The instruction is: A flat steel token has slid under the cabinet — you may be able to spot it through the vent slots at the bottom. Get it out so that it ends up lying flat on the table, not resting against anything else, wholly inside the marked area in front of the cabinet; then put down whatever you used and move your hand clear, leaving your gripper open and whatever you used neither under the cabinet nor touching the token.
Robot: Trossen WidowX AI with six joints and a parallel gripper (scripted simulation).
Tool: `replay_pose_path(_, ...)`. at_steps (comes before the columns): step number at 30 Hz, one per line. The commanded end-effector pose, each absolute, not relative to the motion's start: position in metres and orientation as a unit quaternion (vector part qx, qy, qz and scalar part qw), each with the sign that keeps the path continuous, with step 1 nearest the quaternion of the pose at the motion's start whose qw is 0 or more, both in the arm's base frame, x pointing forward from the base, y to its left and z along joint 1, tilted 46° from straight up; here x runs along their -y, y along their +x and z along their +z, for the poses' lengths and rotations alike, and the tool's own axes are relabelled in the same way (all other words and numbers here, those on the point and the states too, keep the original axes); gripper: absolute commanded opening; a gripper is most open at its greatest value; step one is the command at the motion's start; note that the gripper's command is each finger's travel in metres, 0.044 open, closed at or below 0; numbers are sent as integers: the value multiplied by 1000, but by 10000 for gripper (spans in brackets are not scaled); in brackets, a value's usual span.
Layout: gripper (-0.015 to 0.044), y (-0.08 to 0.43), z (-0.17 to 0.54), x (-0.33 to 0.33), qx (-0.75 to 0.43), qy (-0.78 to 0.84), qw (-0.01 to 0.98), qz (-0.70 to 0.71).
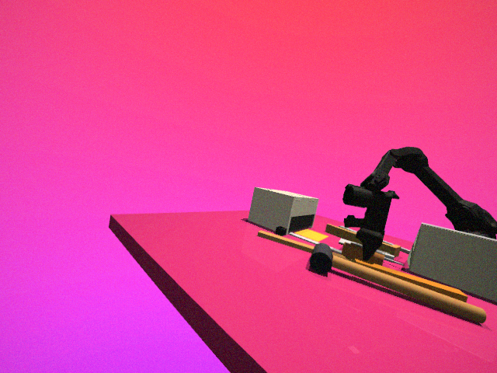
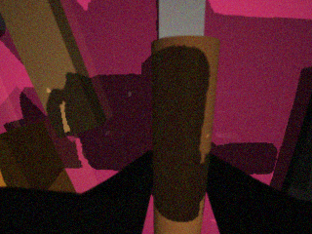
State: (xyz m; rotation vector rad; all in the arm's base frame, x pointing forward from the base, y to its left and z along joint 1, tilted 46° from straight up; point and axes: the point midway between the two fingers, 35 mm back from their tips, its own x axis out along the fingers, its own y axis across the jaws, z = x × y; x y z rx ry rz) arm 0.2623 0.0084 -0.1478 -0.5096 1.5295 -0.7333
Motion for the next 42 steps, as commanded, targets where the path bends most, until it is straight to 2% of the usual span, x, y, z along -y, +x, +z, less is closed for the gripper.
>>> replay_pose_path(1, 0, 270, -148, -8, -668, -222, 634, -319)
replay_pose_path(42, 0, 319, -147, -1, -667, -222, 635, -320)
